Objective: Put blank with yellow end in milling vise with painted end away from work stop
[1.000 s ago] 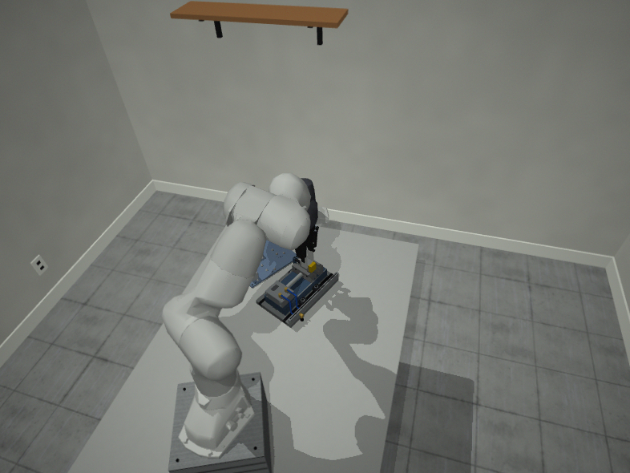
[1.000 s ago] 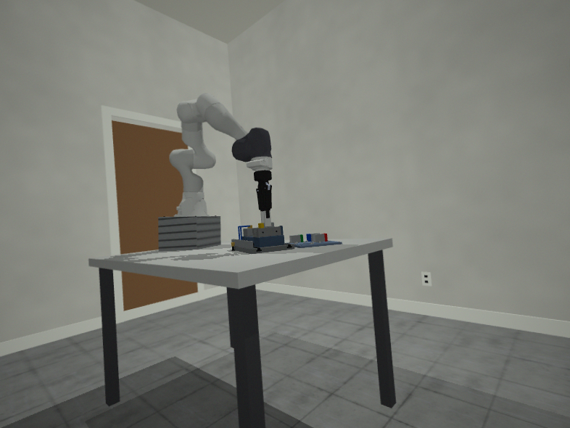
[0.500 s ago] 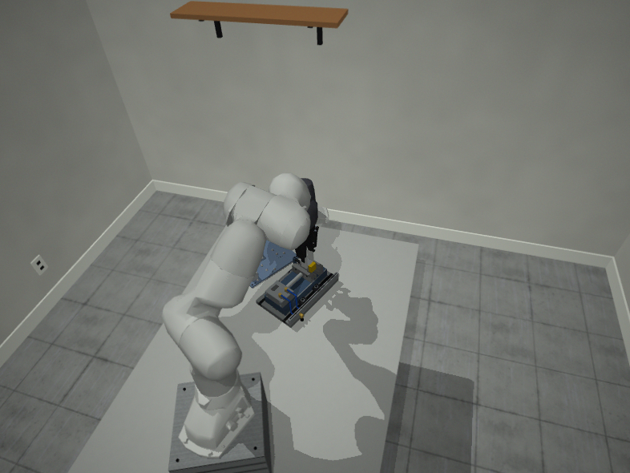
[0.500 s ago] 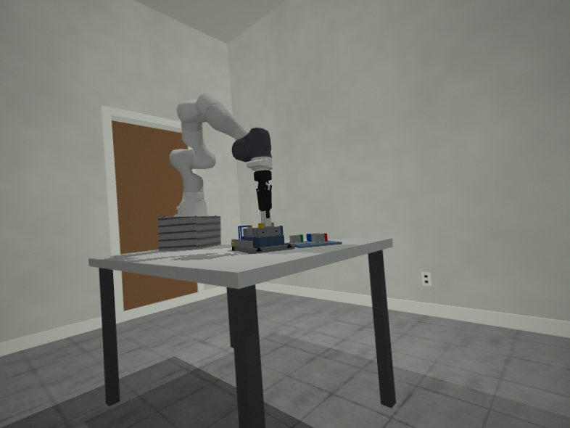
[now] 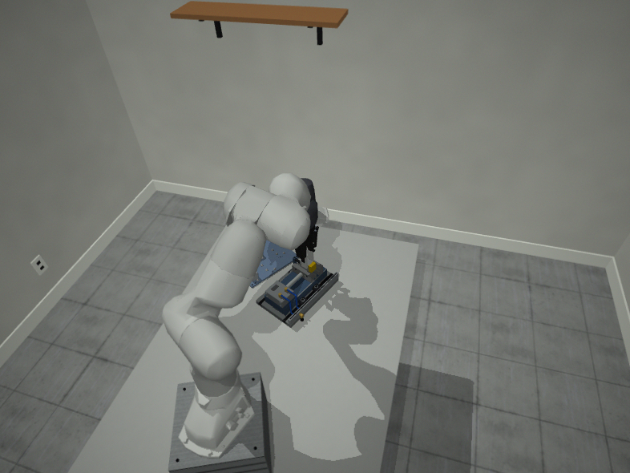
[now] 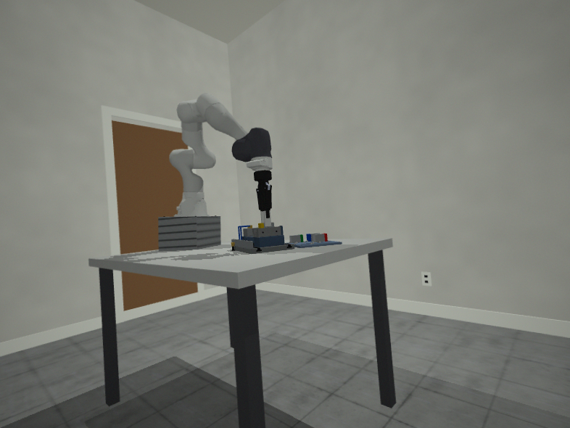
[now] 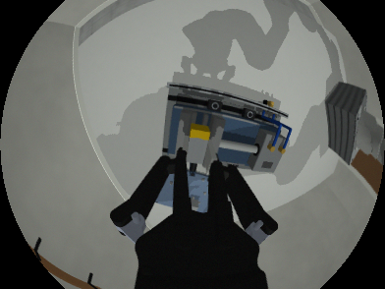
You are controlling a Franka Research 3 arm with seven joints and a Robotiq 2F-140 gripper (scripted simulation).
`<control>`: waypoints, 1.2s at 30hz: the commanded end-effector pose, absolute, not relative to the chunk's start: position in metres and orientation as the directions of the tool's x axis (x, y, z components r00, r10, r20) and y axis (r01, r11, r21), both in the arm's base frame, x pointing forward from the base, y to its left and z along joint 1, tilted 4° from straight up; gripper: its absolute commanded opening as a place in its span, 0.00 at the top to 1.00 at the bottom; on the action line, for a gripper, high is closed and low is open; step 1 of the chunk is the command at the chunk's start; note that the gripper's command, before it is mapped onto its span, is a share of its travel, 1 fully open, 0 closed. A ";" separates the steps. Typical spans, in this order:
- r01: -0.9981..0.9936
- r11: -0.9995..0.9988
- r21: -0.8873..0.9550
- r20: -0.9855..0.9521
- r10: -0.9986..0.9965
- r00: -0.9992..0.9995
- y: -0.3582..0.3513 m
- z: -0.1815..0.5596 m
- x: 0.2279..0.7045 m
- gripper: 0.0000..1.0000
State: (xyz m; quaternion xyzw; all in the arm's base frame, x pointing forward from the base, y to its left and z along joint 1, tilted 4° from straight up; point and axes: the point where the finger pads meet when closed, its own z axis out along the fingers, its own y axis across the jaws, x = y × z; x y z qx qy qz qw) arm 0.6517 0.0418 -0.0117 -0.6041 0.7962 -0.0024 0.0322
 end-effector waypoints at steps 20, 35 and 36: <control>-0.961 0.272 -0.045 -0.050 -0.962 -0.269 0.041 -0.012 0.652 1.00; -0.962 0.270 -0.043 -0.049 -0.962 -0.268 0.042 -0.012 0.652 0.00; -0.962 0.270 -0.043 -0.049 -0.962 -0.268 0.042 -0.012 0.652 0.00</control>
